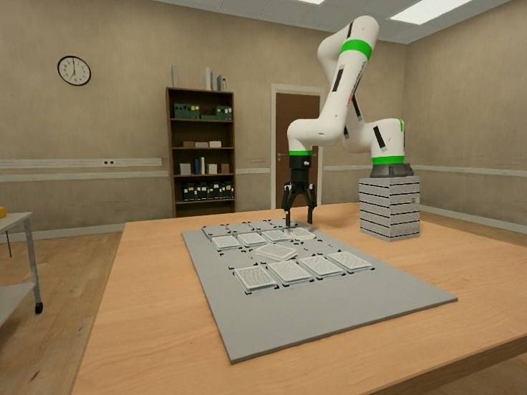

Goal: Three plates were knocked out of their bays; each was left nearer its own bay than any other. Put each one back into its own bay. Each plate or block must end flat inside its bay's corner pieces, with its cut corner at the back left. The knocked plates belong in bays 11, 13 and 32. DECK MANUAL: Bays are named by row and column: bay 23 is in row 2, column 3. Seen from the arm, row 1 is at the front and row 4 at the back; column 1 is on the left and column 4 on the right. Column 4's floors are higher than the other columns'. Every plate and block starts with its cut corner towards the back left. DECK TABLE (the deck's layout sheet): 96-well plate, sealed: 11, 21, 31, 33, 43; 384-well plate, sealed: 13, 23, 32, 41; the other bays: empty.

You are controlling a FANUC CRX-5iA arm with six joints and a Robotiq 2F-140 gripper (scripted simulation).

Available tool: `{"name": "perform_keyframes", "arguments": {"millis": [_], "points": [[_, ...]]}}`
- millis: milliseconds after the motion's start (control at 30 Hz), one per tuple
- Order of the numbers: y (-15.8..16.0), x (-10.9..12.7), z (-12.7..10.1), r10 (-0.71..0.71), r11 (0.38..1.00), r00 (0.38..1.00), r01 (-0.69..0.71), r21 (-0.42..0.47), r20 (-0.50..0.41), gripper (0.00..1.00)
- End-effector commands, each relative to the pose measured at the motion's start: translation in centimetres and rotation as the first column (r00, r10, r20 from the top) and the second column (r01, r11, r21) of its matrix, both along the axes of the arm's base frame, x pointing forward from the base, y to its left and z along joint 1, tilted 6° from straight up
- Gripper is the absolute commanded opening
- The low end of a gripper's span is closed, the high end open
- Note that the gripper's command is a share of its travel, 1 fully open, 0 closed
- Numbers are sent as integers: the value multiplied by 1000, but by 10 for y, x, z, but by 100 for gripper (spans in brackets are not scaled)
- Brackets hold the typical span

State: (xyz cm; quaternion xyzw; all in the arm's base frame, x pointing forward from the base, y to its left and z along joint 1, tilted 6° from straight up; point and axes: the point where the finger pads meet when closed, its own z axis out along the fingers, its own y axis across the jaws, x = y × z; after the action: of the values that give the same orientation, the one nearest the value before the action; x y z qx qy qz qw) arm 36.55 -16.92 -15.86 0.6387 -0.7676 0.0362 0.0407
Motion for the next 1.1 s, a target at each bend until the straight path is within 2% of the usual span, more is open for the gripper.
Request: {"name": "perform_keyframes", "arguments": {"millis": [0,133,167,267,333,533,833,900,1067], "points": [[0,1,0,0,1000,1000,0,0,1,70],[0,1,1,0,1000,1000,0,0,1,70],[2,4,0,34,999,999,-34,0,-2,100],[8,14,-1,133,991,991,-133,3,-13,100],[8,14,-1,133,991,991,-133,3,-13,100],[21,34,-4,326,945,945,-326,10,-33,100],[40,65,-8,589,808,806,-588,29,-59,100],[40,65,-8,589,808,806,-588,29,-59,100],[50,82,-11,714,700,697,-713,43,-71,100]]}}
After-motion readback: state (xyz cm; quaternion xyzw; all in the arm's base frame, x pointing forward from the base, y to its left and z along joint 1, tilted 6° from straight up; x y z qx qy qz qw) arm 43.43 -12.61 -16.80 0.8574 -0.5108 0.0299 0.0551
